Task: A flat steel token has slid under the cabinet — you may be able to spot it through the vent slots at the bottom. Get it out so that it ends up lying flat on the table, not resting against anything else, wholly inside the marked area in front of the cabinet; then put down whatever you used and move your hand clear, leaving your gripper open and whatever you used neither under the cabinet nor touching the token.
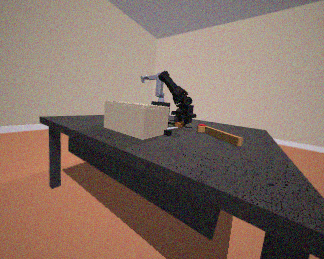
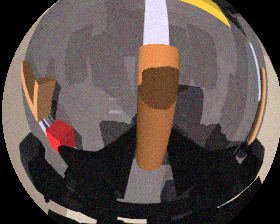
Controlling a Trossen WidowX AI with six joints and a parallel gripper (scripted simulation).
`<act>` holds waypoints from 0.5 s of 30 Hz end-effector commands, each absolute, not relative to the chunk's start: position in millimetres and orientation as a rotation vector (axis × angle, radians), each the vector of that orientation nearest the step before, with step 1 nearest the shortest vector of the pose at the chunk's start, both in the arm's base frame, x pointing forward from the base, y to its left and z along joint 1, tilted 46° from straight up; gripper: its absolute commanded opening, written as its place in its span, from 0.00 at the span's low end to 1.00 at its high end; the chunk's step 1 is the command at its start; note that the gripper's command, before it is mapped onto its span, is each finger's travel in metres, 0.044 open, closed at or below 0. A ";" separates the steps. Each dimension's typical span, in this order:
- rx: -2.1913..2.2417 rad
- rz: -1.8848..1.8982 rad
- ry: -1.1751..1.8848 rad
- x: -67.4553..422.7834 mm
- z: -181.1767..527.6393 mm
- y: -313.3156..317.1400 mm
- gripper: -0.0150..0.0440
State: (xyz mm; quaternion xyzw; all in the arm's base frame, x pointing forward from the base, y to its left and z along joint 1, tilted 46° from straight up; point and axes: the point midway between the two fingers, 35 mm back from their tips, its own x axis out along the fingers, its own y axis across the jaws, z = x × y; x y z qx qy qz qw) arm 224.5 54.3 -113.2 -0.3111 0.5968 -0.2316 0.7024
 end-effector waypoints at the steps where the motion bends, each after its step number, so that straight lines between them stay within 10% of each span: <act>1: -0.687 -0.517 1.322 225.1 -110.6 53.5 0.30; 15: -0.693 -0.512 1.324 224.4 -112.8 53.8 0.71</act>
